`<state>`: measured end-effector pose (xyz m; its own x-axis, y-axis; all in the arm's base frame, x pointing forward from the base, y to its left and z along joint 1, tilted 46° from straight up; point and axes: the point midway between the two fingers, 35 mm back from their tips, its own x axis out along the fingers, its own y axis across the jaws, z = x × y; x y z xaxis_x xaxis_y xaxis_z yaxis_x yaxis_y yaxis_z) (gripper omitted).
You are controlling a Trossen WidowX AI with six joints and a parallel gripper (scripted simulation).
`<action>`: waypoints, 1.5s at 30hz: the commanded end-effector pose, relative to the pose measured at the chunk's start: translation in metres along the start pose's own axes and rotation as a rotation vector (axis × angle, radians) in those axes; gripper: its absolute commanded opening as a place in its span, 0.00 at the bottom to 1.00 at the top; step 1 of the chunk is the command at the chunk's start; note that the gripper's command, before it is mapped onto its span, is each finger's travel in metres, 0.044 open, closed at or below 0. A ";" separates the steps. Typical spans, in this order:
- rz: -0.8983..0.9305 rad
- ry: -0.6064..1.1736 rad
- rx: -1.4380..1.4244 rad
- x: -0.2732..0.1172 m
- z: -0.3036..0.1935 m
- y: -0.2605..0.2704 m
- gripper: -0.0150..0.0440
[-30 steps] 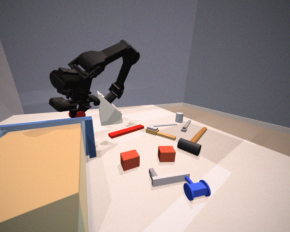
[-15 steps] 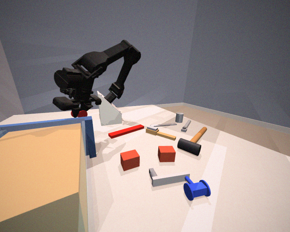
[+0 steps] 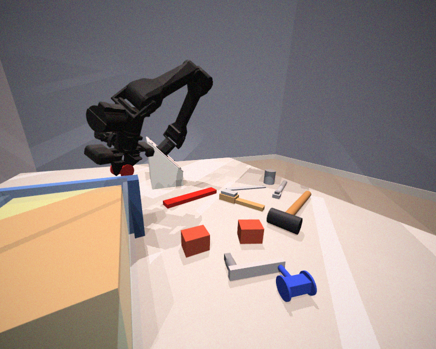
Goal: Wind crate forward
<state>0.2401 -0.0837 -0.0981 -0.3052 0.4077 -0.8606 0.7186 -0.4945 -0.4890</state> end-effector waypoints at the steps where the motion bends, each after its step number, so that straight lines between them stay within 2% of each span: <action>1: -0.046 -0.013 0.013 0.006 0.009 -0.017 0.25; 45: -0.047 -0.016 0.015 0.022 0.048 -0.044 0.25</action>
<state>0.1954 -0.0839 -0.0965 -0.2904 0.4379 -0.8508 0.7240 -0.4809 -0.4946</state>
